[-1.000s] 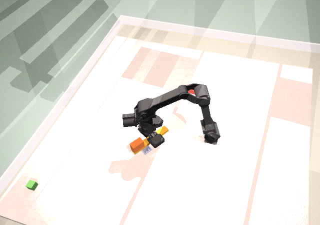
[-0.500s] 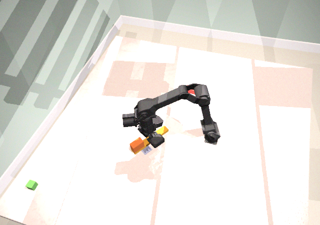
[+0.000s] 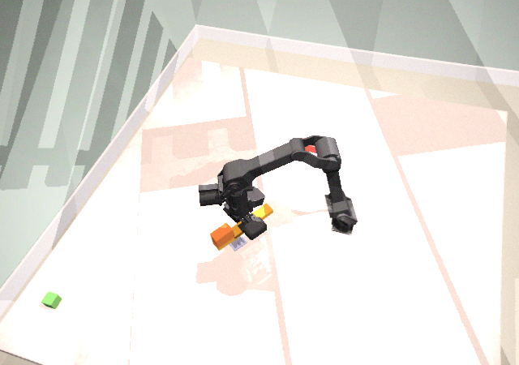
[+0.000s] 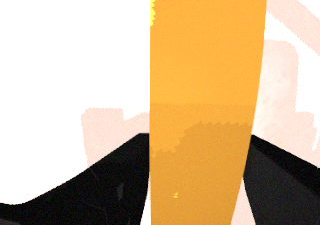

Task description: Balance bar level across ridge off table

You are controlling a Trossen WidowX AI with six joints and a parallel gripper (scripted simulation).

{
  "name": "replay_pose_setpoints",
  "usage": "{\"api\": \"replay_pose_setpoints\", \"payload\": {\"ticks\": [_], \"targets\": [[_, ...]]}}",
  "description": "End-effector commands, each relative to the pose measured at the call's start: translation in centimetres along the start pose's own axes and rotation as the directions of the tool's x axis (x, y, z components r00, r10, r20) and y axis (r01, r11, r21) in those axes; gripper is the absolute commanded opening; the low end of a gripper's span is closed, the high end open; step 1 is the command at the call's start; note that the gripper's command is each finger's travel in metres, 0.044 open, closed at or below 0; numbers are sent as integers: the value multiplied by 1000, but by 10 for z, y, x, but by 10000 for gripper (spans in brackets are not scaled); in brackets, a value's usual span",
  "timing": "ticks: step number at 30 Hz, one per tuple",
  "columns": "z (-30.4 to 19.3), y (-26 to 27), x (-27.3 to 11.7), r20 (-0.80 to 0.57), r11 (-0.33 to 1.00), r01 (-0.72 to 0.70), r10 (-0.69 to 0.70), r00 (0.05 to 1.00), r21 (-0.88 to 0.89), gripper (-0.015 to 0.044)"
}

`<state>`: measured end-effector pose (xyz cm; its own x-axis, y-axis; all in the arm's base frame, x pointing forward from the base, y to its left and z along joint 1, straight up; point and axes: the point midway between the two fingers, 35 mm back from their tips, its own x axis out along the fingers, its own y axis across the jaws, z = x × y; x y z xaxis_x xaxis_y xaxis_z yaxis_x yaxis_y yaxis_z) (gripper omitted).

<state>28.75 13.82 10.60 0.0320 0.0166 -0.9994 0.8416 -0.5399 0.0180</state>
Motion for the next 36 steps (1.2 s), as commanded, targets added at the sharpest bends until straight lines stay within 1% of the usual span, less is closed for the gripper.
{"api": "replay_pose_setpoints", "payload": {"ticks": [1,33,34,36], "targets": [[0,0,0,1,1000,0,0,1000,0,167],[0,0,0,1,1000,0,0,1000,0,173],[0,0,0,1,1000,0,0,1000,0,185],[0,0,0,1,1000,0,0,1000,0,185]]}}
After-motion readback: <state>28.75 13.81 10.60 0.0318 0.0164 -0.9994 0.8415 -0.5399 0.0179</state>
